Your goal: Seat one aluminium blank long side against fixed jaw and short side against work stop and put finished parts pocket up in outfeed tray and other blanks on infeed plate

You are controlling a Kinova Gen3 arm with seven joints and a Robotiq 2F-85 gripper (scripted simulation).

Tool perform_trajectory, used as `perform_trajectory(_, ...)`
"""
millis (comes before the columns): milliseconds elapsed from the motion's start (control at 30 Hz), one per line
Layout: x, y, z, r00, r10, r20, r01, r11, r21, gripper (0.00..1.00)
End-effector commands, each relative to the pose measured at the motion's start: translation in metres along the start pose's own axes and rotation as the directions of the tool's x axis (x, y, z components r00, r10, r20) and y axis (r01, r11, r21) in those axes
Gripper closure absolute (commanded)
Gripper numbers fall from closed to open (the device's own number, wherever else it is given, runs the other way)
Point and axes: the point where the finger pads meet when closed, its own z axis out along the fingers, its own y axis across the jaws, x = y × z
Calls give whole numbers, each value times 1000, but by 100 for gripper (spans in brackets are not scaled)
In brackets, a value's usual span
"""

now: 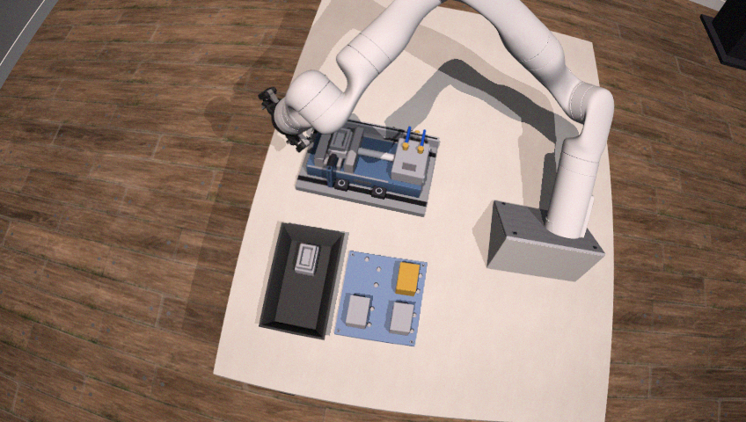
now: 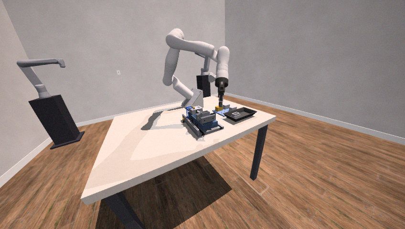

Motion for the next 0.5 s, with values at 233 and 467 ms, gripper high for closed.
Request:
perform_trajectory(233, -59, 76, -57, 991, -115, 63, 121, 987, -107, 0)
perform_trajectory(467, -91, 135, -99, 974, -192, 119, 213, 958, -192, 0)
